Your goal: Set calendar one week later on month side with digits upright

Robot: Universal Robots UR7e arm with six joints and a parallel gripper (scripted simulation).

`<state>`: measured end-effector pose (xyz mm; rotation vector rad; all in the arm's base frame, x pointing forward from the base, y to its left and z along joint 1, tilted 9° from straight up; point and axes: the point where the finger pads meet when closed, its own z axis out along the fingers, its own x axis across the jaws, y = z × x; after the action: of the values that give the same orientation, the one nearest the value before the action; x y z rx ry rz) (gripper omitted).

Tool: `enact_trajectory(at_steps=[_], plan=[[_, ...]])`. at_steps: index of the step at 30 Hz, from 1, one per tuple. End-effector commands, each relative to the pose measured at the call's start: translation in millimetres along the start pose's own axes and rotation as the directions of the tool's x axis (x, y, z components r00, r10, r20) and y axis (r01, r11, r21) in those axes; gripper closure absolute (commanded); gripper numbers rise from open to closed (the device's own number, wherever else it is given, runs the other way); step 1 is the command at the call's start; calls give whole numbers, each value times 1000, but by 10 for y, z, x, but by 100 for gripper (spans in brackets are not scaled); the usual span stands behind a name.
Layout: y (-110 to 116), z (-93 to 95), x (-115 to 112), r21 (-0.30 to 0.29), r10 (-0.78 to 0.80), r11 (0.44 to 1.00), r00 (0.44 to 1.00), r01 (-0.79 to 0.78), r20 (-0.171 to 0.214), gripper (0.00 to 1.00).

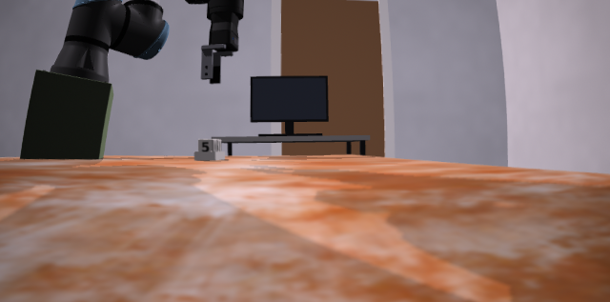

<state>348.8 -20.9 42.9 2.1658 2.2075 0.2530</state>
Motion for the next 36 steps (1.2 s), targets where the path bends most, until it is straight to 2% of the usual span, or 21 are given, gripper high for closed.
enact_trajectory(at_steps=[1,29,36], plan=[[-87,31,87,-1,-16,1000,1000,16,6,0],[-134,49,131,-1,-26,1000,1000,26,8,0],[-138,65,126,-1,-73,997,997,73,8,0]])
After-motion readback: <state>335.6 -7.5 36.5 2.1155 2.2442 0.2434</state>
